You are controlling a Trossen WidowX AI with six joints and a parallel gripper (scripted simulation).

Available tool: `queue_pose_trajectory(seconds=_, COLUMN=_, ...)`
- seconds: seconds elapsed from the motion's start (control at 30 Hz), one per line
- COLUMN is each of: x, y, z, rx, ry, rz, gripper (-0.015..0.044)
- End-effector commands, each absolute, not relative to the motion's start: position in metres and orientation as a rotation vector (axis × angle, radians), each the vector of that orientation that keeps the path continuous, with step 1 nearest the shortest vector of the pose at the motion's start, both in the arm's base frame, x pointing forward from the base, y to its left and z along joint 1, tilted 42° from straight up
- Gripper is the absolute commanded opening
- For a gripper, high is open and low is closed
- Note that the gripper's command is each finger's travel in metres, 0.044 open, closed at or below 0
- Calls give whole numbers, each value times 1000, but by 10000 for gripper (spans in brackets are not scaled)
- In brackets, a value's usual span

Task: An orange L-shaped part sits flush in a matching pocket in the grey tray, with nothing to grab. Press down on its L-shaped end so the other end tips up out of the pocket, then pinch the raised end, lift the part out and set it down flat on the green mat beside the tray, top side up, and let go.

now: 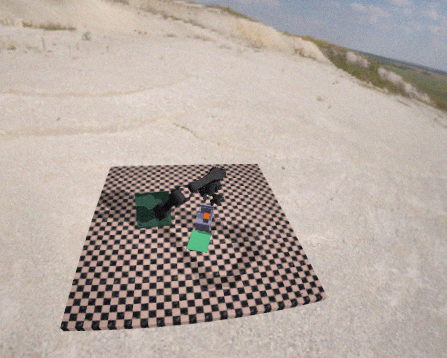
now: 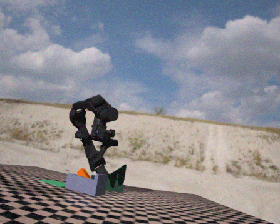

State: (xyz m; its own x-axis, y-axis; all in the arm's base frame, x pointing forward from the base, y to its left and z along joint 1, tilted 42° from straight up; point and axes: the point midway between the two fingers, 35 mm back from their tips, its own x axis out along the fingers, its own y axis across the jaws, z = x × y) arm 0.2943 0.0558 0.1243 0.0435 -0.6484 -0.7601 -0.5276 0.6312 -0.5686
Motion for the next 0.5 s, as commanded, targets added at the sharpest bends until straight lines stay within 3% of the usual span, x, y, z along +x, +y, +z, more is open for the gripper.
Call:
queue_pose_trajectory(seconds=0.0, x=281, y=31, z=142, rx=-1474, ry=1702, rz=399, gripper=280)
queue_pose_trajectory(seconds=0.47, x=281, y=30, z=140, rx=-1474, ry=1702, rz=399, gripper=280)
